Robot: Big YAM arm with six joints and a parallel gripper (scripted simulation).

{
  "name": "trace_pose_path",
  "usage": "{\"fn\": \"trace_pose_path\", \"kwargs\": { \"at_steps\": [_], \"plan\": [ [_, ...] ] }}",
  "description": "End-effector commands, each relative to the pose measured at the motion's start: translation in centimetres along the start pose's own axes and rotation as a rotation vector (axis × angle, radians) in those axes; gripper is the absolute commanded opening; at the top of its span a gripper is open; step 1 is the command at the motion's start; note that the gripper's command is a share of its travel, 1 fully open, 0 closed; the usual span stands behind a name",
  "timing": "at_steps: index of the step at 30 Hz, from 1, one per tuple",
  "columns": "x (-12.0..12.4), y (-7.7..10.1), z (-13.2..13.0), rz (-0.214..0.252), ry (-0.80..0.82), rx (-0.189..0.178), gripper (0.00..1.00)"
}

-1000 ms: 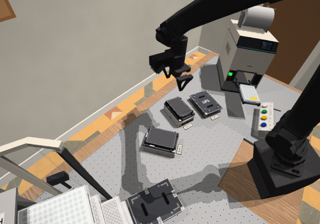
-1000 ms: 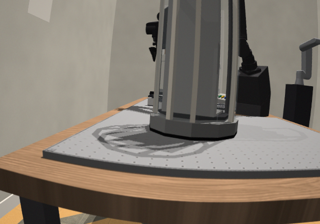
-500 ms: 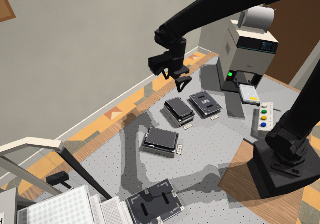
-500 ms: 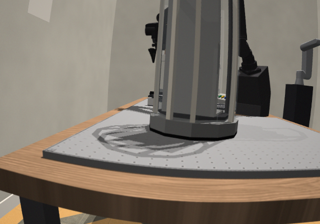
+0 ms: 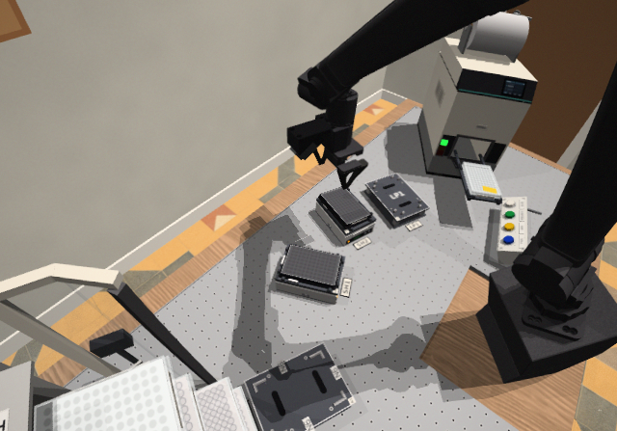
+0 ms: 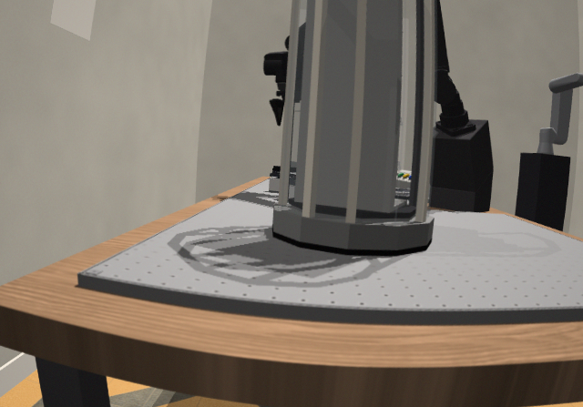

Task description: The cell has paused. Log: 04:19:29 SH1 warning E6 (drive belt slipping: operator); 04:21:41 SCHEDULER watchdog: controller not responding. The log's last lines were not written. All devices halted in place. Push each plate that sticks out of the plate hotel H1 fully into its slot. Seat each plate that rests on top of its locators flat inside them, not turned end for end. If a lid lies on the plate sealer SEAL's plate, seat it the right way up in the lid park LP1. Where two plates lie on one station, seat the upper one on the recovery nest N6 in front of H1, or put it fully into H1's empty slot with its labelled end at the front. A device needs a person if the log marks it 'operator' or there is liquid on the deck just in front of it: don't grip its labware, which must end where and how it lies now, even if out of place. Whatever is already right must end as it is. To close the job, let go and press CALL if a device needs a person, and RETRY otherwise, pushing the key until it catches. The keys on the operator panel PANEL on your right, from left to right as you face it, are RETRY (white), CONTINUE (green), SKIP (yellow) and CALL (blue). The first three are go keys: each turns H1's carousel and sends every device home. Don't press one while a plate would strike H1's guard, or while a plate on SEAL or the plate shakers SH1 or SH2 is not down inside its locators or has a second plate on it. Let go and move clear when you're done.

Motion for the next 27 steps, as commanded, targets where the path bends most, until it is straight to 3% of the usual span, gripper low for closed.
{"fn": "trace_pose_path", "kwargs": {
  "at_steps": [1,13,14,15,16,19,20,27],
  "plan": [
    [-0.2,-1.6,0.1,0.0,-0.011,-0.007,1.0],
    [-0.4,-3.9,0.0,0.0,-0.008,0.002,1.0],
    [-0.1,-2.7,-0.7,0.007,-0.009,0.036,1.0],
    [0.1,-4.3,0.0,0.004,-0.018,0.003,1.0],
    [-0.2,-5.0,0.2,0.001,-0.013,-0.007,1.0],
    [-0.2,-5.7,0.2,0.0,-0.011,-0.007,1.0],
    [0.0,-4.2,-1.0,0.003,-0.003,0.024,1.0],
    [0.0,-4.2,-1.0,0.003,-0.003,0.024,1.0]
  ]
}}
Point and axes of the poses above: the point where the finger pads meet when closed, its own y axis back along the fingers, its own z axis across the jaws, x = y × z, the point moved 1 cm from there along y, back along the fingers, and after that the axes turned 15 degrees about y, right-handed, at the moved point
